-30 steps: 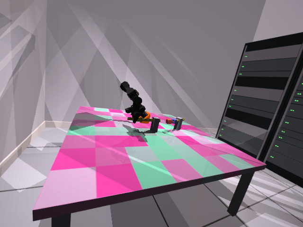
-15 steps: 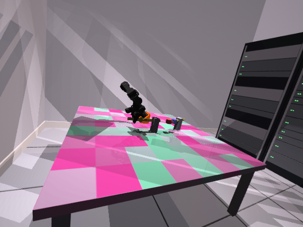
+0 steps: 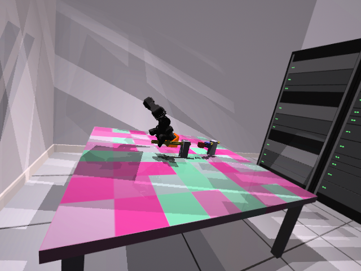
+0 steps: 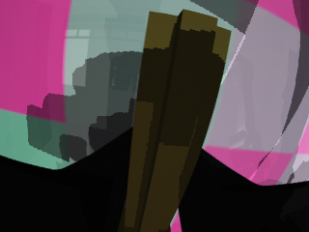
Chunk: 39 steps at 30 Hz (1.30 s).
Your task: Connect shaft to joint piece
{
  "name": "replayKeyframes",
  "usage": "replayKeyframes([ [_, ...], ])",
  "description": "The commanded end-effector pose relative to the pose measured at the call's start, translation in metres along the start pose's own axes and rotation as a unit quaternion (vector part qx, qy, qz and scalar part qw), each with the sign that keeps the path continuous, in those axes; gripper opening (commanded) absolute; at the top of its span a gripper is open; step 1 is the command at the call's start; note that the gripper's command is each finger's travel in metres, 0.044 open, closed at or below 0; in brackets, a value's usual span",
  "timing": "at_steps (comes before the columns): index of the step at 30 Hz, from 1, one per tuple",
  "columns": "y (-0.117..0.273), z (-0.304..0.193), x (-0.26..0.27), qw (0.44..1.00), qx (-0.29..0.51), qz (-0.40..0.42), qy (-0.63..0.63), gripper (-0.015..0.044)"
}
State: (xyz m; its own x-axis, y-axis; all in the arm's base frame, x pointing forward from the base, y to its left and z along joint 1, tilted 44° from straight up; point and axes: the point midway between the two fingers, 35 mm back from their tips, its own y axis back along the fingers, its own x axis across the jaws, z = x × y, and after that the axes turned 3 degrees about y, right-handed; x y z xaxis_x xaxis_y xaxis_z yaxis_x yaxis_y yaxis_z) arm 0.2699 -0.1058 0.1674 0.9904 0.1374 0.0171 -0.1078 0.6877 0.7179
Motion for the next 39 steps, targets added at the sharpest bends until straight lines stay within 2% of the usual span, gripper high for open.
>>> replayKeyframes([
  [1,-0.002,-0.001,-0.001,1.000,0.003,-0.016,0.001,0.0067],
  [5,-0.002,0.000,0.000,1.000,0.003,-0.025,0.001,0.0067],
  [12,0.000,0.001,0.000,1.000,0.001,-0.013,0.000,0.0020],
  [13,0.000,0.001,0.000,1.000,0.001,-0.013,0.000,0.0000],
  [39,-0.001,-0.033,0.002,1.000,0.004,-0.025,0.001,0.0000],
])
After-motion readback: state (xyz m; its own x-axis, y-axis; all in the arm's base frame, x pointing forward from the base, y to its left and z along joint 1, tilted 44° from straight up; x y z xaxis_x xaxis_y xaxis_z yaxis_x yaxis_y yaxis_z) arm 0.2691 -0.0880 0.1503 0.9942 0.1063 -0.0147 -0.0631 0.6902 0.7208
